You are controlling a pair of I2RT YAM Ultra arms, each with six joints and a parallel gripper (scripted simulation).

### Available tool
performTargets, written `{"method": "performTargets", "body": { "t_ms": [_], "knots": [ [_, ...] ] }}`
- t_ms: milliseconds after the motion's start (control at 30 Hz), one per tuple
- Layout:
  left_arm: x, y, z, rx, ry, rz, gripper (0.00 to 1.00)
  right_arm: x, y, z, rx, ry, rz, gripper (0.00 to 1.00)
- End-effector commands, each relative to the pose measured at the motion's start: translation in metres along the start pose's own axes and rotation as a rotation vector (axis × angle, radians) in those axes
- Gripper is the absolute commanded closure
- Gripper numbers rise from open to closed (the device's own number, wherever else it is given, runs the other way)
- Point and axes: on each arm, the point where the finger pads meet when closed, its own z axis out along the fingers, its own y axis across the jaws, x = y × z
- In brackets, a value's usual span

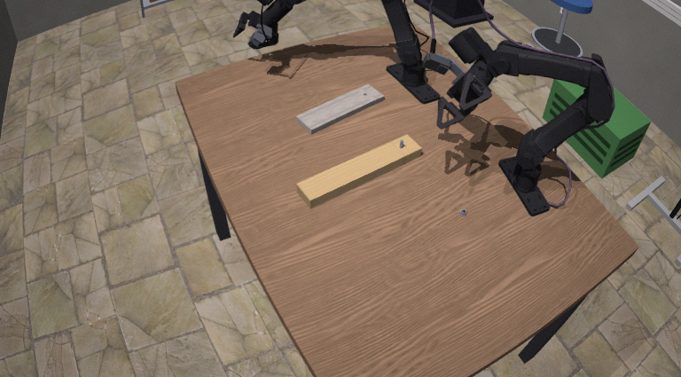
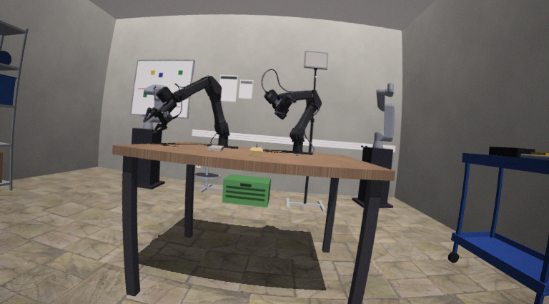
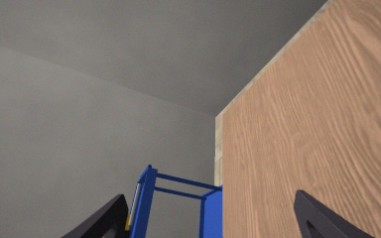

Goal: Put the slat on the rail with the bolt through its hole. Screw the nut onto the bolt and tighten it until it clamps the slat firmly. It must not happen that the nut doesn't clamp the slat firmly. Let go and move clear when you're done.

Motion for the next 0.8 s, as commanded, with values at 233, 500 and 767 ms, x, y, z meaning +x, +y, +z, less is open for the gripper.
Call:
{"method": "performTargets", "body": {
  "t_ms": [233,500,767],
  "knots": [
    [-0.001,0.002,0.000,-0.002,-0.002,-0.010,0.00,0.002,-0.006,-0.004,0.016,0.005,0.001,0.00],
    [-0.001,0.002,0.000,-0.002,-0.002,-0.010,0.00,0.002,-0.006,-0.004,0.016,0.005,0.001,0.00],
    [-0.011,0.004,0.011,0.068,0.008,-0.152,0.00,-0.025,-0.031,-0.032,0.106,-0.026,0.114,0.00]
  ]
}}
